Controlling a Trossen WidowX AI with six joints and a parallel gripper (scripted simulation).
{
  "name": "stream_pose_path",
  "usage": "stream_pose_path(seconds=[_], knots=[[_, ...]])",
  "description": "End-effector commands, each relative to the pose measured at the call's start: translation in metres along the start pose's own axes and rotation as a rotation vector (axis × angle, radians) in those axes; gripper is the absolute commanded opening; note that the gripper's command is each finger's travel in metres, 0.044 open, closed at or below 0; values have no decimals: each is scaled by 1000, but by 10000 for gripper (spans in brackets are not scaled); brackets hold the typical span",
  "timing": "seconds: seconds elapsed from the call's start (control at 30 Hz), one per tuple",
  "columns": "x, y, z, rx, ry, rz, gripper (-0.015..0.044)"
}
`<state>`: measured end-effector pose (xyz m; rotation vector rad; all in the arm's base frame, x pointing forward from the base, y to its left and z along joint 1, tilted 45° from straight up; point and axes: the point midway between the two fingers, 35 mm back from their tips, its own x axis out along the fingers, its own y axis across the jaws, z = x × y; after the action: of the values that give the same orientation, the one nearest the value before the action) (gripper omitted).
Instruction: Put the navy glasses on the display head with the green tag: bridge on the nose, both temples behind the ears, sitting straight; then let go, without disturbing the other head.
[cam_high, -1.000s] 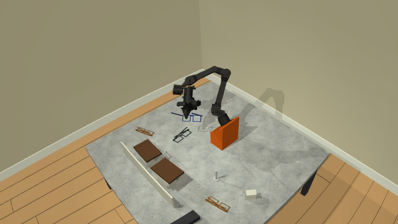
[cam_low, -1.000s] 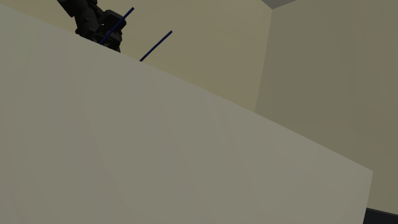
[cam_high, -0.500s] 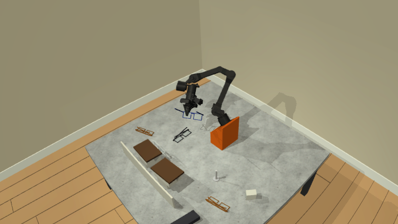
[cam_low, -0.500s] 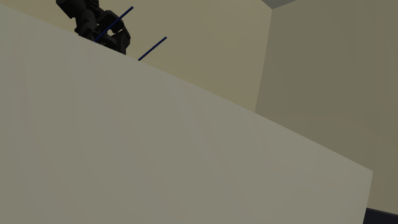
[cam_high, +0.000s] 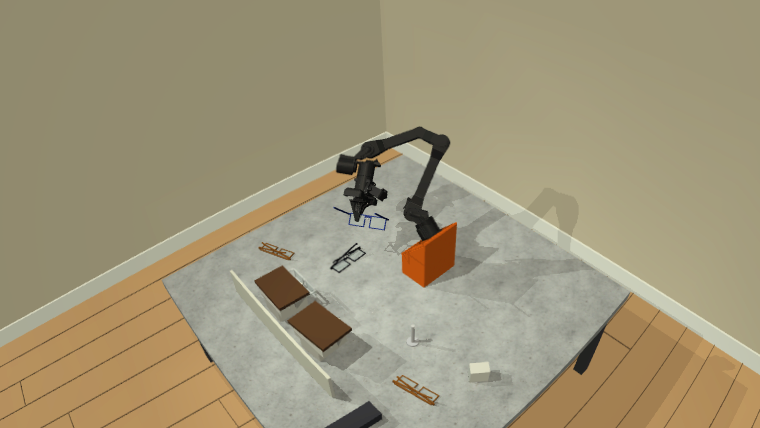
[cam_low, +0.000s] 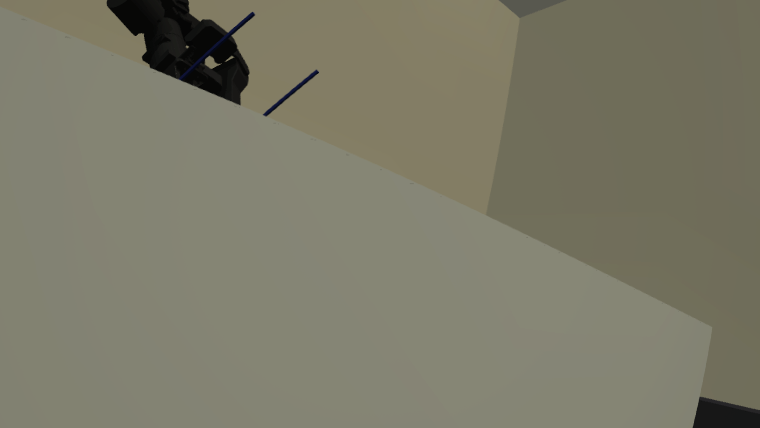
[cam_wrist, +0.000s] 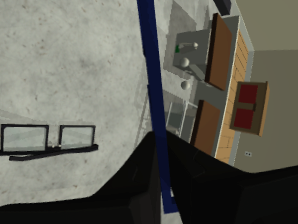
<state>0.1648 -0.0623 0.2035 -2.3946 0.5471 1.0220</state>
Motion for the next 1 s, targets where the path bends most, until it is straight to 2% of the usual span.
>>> stream_pose_path(seconds=[0.0, 0.37, 0.97], knots=[[0, 0, 0, 3, 2, 0, 0], [21, -1, -1, 112, -92, 68, 0], [73, -12, 8, 304, -222, 305, 0]])
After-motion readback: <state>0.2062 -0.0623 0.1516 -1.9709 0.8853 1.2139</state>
